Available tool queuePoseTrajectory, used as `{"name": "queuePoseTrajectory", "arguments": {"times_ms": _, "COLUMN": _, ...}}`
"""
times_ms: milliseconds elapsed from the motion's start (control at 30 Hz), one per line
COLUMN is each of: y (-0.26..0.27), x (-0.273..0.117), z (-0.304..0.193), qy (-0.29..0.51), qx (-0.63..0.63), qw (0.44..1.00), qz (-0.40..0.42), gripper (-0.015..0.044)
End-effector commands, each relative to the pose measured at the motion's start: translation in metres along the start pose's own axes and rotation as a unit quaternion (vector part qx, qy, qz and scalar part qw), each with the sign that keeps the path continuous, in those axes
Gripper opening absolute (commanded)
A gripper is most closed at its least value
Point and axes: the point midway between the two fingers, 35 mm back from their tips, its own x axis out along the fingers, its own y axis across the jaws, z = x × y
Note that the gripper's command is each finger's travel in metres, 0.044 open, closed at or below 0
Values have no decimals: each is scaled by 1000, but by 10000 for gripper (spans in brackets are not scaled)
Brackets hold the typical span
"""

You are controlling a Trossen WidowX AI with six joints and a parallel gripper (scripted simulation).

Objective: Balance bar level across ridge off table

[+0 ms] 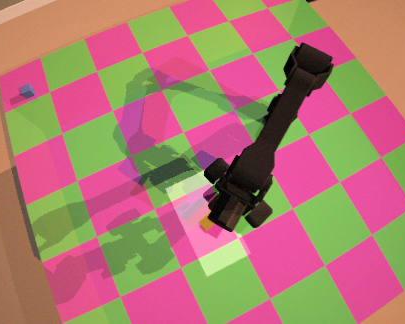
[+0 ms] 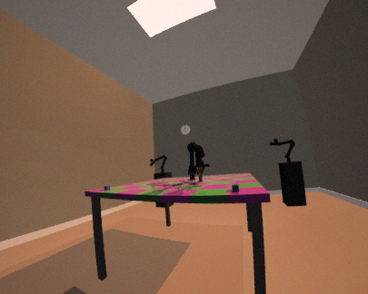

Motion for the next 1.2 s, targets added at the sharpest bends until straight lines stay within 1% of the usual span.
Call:
{"name": "queuePoseTrajectory", "arguments": {"times_ms": 0, "y": 0, "x": 0, "z": 0, "qy": 0, "qx": 0, "qw": 1000, "qz": 0, "gripper": 167}}
{"name": "queuePoseTrajectory", "arguments": {"times_ms": 1000, "y": 0, "x": 0, "z": 0, "qy": 0, "qx": 0, "qw": 1000, "qz": 0, "gripper": 173}}
{"name": "queuePoseTrajectory", "arguments": {"times_ms": 1033, "y": 0, "x": 0, "z": 0, "qy": 0, "qx": 0, "qw": 1000, "qz": 0, "gripper": 185}}
{"name": "queuePoseTrajectory", "arguments": {"times_ms": 1167, "y": 0, "x": 0, "z": 0, "qy": 0, "qx": 0, "qw": 1000, "qz": 0, "gripper": 185}}
